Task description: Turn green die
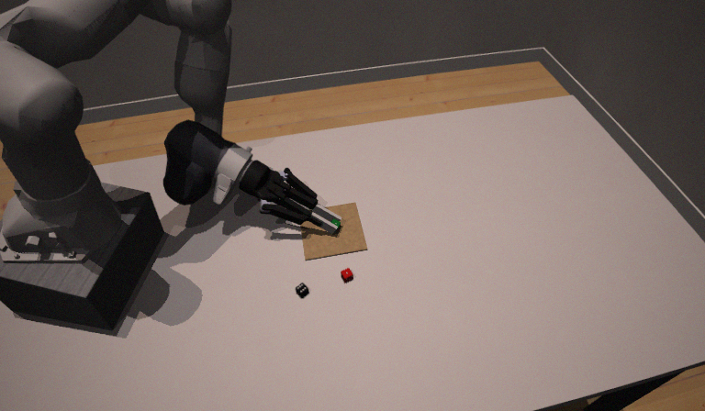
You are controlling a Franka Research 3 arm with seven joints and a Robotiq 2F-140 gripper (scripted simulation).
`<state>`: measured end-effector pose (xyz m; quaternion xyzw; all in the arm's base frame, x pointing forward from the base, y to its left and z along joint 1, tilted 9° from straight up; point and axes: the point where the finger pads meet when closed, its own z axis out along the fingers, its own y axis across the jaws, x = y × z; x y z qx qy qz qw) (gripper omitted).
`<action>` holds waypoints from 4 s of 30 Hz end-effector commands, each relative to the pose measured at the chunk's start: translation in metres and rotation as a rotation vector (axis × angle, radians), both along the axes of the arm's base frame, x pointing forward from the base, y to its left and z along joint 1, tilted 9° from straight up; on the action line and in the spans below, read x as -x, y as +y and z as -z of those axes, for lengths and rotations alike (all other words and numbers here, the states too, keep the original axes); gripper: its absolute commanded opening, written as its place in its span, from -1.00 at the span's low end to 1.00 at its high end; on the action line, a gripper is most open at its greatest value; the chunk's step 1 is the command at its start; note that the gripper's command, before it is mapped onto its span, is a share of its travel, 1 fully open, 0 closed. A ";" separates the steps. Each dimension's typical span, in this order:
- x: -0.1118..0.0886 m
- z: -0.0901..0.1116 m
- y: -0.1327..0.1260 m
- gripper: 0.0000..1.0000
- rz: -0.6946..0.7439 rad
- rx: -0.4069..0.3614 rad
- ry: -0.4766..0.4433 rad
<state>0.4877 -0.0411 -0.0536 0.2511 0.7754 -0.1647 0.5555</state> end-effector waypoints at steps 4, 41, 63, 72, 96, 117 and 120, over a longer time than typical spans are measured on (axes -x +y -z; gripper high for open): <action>0.001 0.001 -0.001 -0.81 0.005 -0.004 0.001; 0.001 0.001 -0.001 -0.57 0.005 -0.004 0.001; 0.001 0.001 -0.001 -0.57 0.005 -0.004 0.001; 0.001 0.001 -0.001 -0.57 0.005 -0.004 0.001; 0.032 -0.012 0.020 -0.57 0.005 -0.004 0.001; 0.043 -0.041 0.027 -0.57 0.005 -0.004 0.001; 0.045 -0.055 0.028 -0.57 0.005 -0.004 0.001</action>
